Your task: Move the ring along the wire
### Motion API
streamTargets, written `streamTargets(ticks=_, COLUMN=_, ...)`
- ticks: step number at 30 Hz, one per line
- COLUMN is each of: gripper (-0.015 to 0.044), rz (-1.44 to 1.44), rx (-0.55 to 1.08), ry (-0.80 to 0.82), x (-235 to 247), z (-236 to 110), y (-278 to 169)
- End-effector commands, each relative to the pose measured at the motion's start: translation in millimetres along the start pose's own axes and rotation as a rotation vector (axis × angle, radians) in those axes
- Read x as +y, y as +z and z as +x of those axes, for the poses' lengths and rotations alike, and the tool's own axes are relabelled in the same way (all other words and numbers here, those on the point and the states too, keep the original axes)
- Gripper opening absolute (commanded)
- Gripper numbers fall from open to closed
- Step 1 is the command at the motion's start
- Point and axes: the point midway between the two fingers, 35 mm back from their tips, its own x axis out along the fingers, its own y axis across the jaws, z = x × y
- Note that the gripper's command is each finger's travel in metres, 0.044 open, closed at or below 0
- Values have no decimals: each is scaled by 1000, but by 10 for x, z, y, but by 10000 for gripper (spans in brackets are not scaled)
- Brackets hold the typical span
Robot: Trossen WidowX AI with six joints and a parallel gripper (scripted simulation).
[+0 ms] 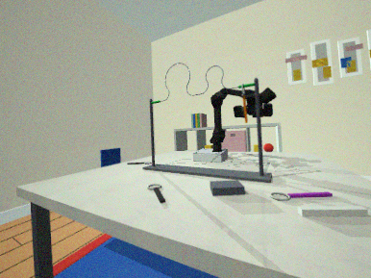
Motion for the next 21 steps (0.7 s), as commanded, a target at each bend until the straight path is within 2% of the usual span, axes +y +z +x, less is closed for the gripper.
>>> streamTargets(ticks=1, gripper=291, rz=4, rx=-8, ry=13, x=27, z=-334, y=18)
streamTargets(ticks=7, gripper=440, rz=3, rx=-12, ry=14, x=17, z=-417, y=27)
streamTargets(ticks=21, gripper=440, rz=3, rx=-12, ry=14, x=17, z=-417, y=27)
